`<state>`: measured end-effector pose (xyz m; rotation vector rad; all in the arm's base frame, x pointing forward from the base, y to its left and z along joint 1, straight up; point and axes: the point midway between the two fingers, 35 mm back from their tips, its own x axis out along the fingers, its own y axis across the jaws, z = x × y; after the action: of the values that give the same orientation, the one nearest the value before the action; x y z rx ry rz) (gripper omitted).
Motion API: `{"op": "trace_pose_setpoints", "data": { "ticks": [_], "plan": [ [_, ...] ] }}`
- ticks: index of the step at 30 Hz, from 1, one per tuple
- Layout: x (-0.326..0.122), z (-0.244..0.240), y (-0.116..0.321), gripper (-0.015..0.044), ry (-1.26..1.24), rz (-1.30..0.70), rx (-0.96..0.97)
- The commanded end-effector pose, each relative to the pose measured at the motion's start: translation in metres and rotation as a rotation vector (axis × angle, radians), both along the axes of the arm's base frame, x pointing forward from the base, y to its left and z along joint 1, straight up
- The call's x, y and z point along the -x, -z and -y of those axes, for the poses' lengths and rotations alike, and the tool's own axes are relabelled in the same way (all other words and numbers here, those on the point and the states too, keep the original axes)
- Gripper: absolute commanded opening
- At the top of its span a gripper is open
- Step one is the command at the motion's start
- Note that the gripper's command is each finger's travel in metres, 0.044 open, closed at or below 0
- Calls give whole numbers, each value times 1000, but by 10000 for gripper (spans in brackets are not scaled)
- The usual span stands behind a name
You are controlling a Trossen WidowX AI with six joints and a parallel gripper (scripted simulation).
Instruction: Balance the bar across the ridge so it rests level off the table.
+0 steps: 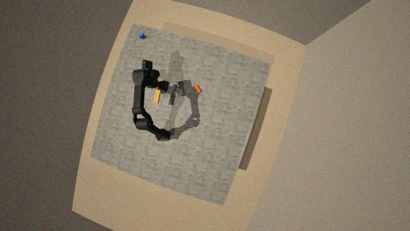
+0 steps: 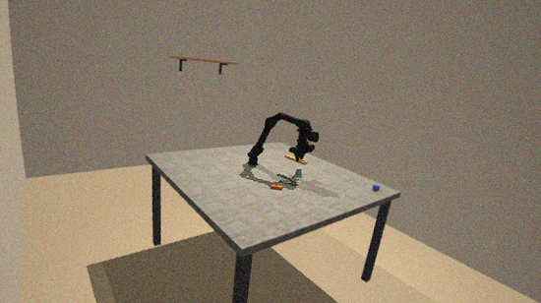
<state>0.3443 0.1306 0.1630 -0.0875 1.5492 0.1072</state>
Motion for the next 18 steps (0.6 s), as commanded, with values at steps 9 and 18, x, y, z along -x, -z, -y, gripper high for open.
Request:
{"op": "trace_pose_setpoints", "data": {
  "ticks": [9,18],
  "plan": [
    [-16,-27,4,0,253,8,-6],
    [-18,-28,17,0,254,8,-6]
  ]
}}
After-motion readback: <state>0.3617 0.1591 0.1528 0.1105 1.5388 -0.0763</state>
